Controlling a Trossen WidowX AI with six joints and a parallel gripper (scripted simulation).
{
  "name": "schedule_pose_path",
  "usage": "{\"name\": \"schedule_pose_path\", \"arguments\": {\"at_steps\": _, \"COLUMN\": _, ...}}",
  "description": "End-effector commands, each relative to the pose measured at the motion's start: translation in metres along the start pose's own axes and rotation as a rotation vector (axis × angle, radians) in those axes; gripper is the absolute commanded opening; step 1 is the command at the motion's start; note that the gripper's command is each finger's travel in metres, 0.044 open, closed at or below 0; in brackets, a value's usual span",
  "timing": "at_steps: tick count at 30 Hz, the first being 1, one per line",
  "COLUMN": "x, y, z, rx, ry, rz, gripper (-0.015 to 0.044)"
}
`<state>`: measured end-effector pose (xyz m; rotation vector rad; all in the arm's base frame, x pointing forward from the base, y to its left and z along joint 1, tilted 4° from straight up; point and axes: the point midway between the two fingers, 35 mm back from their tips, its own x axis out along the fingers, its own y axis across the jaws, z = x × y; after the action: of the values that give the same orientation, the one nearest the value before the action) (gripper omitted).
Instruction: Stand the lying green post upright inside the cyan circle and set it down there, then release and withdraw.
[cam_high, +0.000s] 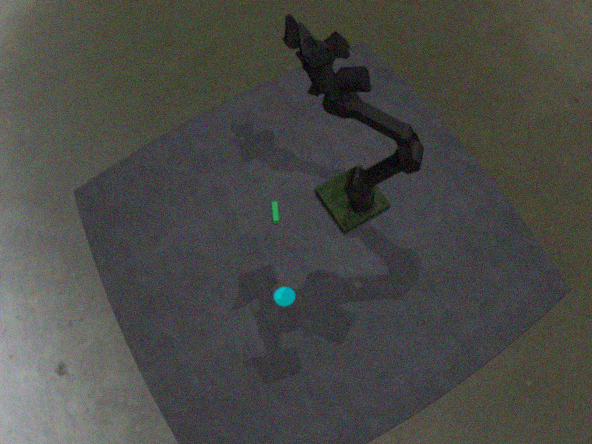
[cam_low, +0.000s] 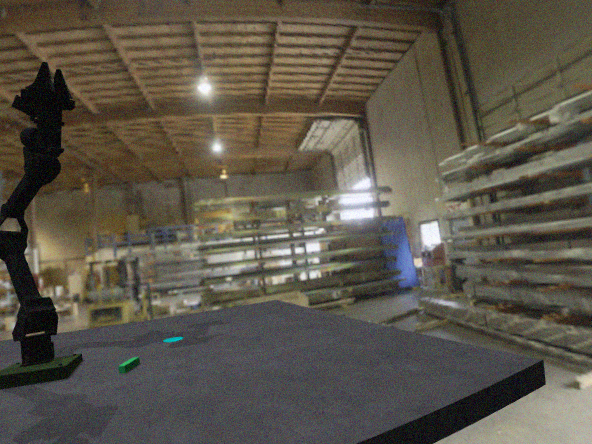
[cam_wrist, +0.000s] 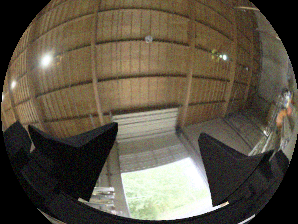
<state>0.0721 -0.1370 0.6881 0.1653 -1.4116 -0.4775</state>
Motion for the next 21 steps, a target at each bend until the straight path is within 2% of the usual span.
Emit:
{"name": "schedule_pose_path", "arguments": {"at_steps": 1, "x": 0.000, "y": -0.001, "z": -0.002, "rx": -0.006, "ry": 0.005, "rz": -0.004, "gripper": 0.0374}}
{"name": "schedule_pose_path", "arguments": {"at_steps": 6, "x": -0.002, "y": -0.031, "z": -0.044, "rx": -0.165, "ry": 0.156, "rz": -0.087, "gripper": 0.0242}}
{"name": "schedule_pose_path", "arguments": {"at_steps": 7, "x": -0.004, "y": -0.038, "z": -0.054, "rx": -0.201, "ry": 0.193, "rz": -0.103, "gripper": 0.0233}}
{"name": "schedule_pose_path", "arguments": {"at_steps": 14, "x": -0.025, "y": -0.084, "z": -0.121, "rx": -0.448, "ry": 0.469, "rz": -0.176, "gripper": 0.0233}}
{"name": "schedule_pose_path", "arguments": {"at_steps": 21, "x": -0.063, "y": -0.124, "z": -0.183, "rx": -0.677, "ry": 0.771, "rz": -0.181, "gripper": 0.0233}}
